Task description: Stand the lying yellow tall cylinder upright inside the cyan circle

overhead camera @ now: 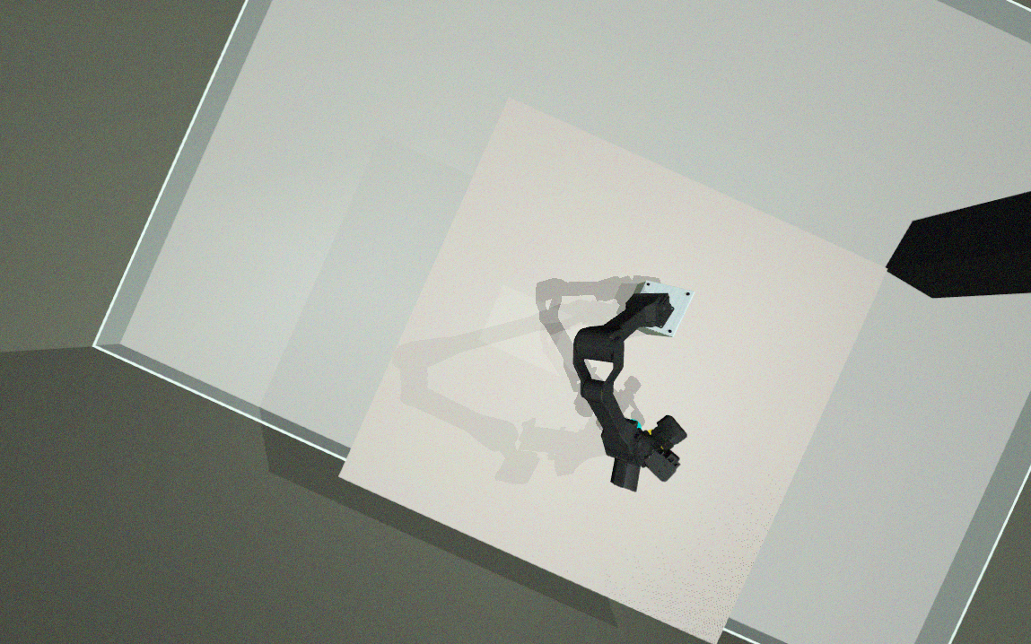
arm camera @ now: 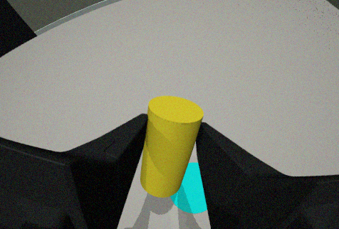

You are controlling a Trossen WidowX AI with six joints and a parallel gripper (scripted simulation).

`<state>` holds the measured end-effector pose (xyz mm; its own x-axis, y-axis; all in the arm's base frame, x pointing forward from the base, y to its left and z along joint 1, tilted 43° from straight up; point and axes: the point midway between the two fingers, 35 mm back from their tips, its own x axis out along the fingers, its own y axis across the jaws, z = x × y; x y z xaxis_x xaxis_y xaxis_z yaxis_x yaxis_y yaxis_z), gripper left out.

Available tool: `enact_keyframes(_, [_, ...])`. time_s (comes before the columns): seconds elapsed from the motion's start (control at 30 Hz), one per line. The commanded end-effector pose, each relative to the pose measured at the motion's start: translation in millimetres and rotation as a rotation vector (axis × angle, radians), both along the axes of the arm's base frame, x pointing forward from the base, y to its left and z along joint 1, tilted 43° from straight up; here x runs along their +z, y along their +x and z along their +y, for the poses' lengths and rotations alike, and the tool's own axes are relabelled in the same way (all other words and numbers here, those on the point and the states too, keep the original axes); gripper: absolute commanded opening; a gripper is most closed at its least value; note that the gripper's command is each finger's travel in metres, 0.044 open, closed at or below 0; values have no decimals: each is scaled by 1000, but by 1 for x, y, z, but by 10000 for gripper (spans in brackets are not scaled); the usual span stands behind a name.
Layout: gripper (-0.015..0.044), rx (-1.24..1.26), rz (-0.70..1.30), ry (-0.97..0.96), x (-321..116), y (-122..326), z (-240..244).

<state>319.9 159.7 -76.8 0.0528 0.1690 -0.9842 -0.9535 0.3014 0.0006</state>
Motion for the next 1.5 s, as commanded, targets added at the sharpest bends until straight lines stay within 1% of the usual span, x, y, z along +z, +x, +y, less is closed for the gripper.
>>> enact_keyframes(0.0, [105,14,-18,35,4,1,2])
enact_keyframes(1.47, [105,105,-189,319,25,-1,-4])
